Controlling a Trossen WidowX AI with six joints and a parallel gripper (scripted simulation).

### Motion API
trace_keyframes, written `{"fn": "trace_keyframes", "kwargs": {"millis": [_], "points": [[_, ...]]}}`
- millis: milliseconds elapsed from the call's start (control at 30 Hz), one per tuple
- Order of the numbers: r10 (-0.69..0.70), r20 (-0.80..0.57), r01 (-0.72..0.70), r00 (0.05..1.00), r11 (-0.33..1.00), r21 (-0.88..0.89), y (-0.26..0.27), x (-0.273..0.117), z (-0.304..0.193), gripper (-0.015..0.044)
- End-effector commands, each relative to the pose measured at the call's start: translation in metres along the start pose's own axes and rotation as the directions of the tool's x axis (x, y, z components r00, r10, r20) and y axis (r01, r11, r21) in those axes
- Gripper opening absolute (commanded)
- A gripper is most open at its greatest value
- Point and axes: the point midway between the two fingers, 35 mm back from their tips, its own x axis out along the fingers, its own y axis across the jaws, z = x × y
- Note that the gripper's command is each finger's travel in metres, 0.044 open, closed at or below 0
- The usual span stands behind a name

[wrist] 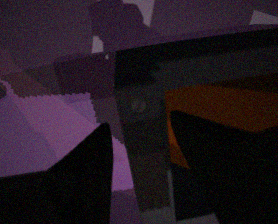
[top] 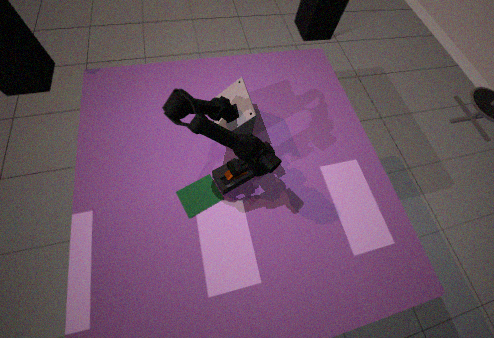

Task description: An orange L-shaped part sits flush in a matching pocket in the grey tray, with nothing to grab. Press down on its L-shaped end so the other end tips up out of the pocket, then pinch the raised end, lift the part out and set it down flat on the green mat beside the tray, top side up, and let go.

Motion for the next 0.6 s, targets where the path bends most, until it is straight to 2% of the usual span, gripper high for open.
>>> {"fn": "trace_keyframes", "kwargs": {"millis": [0,567], "points": [[-0.013,-0.005,0.013,1.000,1.000,-0.006,-0.0019,0.0029,-0.0017,0.0180],[-0.002,0.000,0.002,1.000,1.000,-0.004,0.0005,0.0013,-0.0005,0.0180]]}}
